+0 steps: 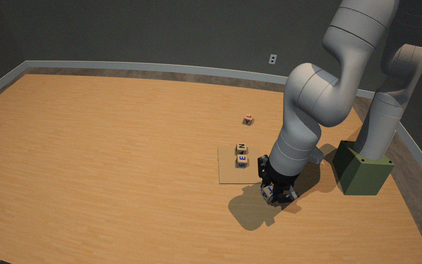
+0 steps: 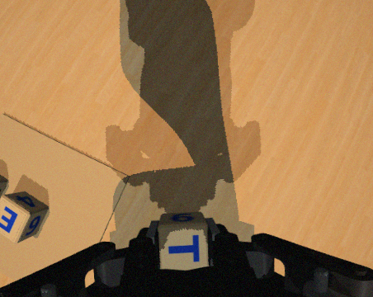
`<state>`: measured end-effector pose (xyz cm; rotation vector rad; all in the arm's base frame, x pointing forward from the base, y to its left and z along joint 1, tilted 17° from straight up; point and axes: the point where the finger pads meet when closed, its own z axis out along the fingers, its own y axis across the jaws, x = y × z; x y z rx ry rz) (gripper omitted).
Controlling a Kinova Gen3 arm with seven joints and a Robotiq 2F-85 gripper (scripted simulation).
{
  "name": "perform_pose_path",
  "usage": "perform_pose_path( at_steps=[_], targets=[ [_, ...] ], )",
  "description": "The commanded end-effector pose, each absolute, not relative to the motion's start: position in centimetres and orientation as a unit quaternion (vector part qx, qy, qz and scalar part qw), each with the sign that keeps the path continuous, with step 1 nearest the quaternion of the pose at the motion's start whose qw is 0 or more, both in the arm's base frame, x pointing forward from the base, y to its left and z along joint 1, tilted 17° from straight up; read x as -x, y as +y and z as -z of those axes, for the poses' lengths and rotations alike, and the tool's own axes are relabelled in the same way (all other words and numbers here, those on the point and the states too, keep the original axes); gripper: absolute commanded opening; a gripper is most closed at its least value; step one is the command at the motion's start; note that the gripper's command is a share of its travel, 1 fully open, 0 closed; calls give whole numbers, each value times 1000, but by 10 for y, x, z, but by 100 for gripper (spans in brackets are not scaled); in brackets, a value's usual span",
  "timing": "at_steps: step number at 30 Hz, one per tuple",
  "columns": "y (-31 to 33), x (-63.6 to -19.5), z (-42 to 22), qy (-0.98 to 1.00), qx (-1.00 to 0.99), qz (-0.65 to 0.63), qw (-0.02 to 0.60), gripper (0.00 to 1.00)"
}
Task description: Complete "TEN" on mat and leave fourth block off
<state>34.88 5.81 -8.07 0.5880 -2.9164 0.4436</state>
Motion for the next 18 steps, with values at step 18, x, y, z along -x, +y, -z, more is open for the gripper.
perform_pose_path(
  at_steps=[18],
  targets=[
    [83,-360,24,-969,-198,-140,51,26]
  ],
)
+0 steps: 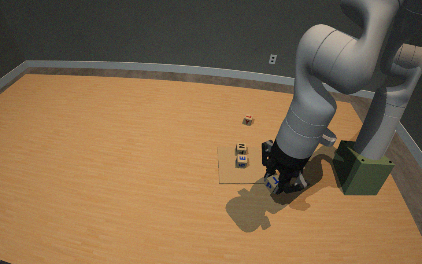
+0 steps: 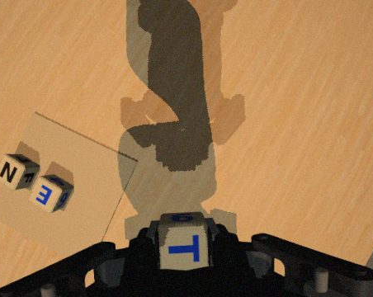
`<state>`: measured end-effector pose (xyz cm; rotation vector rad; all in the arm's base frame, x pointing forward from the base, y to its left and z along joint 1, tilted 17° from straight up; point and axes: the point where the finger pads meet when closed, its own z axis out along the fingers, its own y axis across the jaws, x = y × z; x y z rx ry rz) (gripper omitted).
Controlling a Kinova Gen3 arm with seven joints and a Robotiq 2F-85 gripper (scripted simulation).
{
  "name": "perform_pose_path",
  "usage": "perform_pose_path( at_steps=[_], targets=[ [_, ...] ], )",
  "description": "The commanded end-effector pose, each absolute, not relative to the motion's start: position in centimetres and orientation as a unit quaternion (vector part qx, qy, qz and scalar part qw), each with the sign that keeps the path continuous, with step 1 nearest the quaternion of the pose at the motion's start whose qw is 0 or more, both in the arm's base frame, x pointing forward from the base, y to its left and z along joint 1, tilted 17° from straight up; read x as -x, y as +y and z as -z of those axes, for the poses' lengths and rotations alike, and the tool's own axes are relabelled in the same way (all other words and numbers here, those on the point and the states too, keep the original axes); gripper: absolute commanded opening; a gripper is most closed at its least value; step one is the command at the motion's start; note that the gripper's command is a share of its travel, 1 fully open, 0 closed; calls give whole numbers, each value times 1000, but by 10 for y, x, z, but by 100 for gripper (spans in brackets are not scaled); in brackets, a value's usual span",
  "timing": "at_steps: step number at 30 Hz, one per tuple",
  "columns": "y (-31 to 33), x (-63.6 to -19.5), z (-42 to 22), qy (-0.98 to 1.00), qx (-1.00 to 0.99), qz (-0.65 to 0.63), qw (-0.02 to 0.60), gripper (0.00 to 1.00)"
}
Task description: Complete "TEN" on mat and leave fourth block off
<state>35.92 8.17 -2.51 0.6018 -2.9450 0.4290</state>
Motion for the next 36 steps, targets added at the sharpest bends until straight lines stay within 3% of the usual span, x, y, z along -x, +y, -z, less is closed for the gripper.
perform_pose_path(
  at_steps=[1,17,27,36],
  targets=[
    [83,-360,24,-969,-198,-140,51,26],
    [74,-360,23,-980,-130,-147,47,26],
    [56,-362,21,-986,31,-159,32,26],
    [32,-369,15,-943,289,-166,-3,26]
  ],
)
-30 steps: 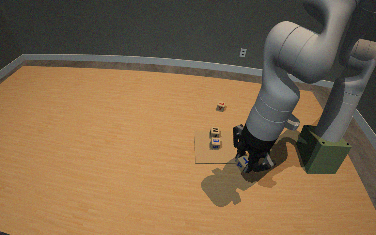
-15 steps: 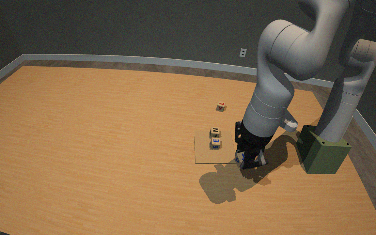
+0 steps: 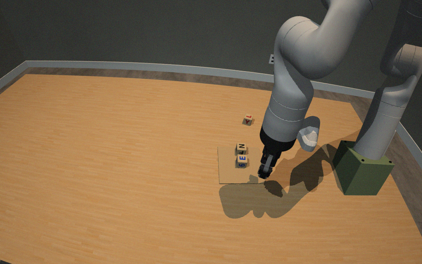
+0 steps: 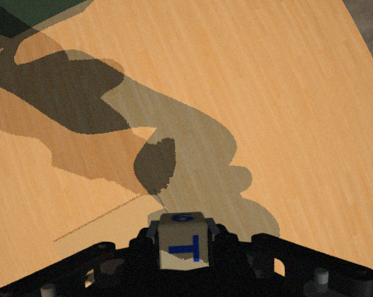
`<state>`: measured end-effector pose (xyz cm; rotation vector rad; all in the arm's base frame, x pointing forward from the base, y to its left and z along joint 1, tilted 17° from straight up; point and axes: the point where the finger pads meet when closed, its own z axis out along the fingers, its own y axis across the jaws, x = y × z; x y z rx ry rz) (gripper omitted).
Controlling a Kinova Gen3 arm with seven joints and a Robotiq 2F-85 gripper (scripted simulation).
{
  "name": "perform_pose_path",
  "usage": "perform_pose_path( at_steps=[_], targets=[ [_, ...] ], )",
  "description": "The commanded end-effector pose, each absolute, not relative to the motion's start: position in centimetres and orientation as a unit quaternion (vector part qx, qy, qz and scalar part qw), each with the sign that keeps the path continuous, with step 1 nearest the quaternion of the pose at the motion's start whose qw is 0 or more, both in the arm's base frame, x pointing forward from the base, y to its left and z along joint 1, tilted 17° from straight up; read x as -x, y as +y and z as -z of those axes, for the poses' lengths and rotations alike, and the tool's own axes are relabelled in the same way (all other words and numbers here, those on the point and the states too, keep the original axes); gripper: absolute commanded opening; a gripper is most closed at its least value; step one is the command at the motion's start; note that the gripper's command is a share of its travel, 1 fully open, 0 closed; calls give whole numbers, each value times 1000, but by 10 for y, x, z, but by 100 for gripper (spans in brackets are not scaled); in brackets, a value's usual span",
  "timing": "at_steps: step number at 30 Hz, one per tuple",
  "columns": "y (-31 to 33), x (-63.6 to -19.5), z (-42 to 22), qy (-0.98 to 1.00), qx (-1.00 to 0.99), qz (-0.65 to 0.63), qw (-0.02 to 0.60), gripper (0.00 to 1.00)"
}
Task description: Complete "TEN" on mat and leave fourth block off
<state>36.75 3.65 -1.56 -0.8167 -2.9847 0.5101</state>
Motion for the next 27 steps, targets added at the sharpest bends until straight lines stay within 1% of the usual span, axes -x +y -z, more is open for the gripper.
perform_pose_path(
  at_steps=[1,6,8,16,22,27],
  targets=[
    [30,-370,14,-933,319,-166,-8,26],
    [18,-377,10,-873,459,-159,-34,26],
    [18,-377,10,-873,459,-159,-34,26],
    [5,-391,2,-762,629,-138,-71,26],
    [0,-399,-2,-697,701,-122,-89,26],
    [-2,-401,-4,-677,721,-116,-94,26]
  ],
)
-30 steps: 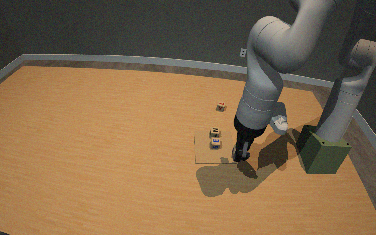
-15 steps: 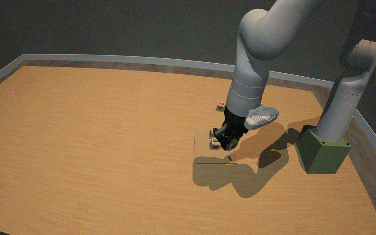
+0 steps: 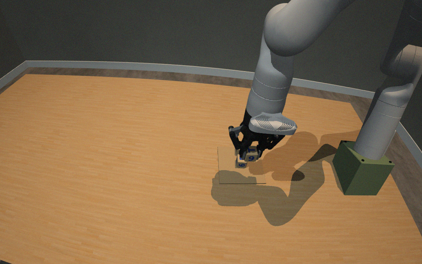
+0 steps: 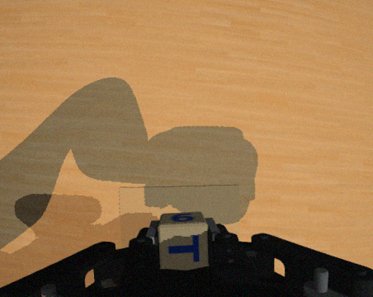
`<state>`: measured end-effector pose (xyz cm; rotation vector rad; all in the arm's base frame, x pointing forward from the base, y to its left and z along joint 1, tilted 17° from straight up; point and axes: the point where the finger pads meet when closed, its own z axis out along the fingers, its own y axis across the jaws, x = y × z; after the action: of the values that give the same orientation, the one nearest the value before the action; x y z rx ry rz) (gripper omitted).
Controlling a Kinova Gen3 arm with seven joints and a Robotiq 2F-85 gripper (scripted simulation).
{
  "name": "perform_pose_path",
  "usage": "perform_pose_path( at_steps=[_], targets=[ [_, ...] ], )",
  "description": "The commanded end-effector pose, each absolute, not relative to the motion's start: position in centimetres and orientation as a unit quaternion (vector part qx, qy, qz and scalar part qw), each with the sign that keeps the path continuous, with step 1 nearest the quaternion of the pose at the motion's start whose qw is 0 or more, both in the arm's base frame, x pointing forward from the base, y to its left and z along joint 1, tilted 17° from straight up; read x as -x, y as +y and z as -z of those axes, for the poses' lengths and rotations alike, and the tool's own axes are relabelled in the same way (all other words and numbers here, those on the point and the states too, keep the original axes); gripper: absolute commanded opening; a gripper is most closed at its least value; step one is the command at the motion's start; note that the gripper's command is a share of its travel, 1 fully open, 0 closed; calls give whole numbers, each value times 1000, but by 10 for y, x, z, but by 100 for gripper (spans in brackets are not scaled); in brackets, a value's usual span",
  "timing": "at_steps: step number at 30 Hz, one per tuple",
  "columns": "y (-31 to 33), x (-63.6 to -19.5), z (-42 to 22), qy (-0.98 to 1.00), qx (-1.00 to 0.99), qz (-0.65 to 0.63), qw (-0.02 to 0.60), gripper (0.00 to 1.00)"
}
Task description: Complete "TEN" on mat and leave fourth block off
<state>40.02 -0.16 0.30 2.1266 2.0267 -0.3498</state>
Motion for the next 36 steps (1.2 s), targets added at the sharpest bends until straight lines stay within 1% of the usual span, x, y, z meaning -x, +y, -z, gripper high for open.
perform_pose_path(
  at_steps=[1,25,32,36],
  targets=[
    [-2,-402,-4,672,-725,115,95,26],
    [-3,-404,-4,657,-739,112,97,26],
    [-6,-403,5,650,-745,114,97,26],
    [-11,-403,20,650,-745,114,97,26]
  ],
)
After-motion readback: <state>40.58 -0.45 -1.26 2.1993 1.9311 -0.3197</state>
